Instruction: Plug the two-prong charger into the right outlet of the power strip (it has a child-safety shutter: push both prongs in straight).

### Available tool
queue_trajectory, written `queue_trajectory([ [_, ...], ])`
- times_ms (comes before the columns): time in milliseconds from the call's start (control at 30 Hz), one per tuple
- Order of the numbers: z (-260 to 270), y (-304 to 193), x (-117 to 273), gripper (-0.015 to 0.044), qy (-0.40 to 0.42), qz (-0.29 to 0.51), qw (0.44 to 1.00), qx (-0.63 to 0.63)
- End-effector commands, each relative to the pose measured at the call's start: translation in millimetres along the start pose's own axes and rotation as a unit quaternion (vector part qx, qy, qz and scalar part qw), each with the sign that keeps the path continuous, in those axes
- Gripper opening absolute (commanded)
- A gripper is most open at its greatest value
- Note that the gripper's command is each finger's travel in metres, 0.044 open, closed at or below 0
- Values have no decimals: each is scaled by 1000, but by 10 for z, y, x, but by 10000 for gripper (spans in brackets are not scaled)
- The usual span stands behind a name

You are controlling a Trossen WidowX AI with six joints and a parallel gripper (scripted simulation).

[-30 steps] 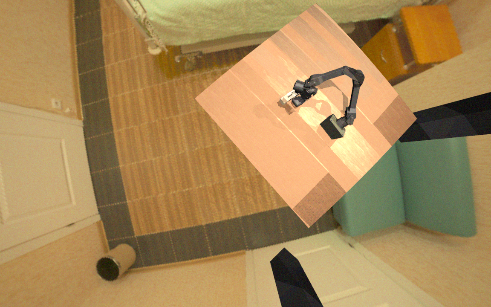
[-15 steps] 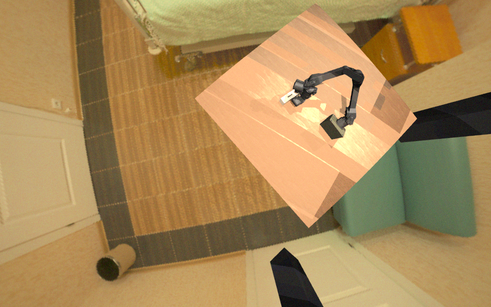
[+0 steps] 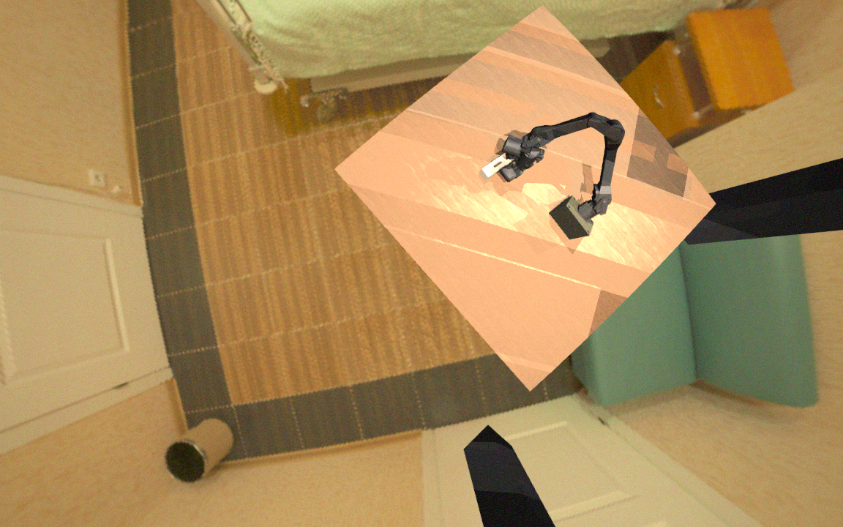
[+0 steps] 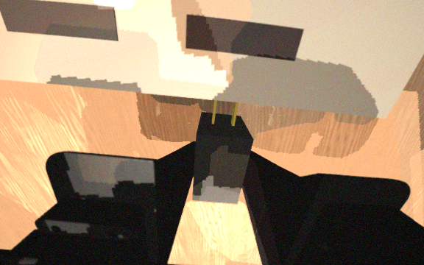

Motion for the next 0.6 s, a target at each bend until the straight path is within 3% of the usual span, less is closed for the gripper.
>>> queue_trajectory([
  [0,-4,14,2,0,-2,-1,1000,3],
  [567,-7,42,4,0,-2,-1,1000,3],
])
Point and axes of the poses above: the point midway between the two fingers, 35 mm back from their tips, its own x axis back along the fingers, its own z axis across the jaws, y = z × x, the point moved 10 cm from there along x, back along the fingers, and after that the axes turned 6 degrees about x, right-handed, at the moved point
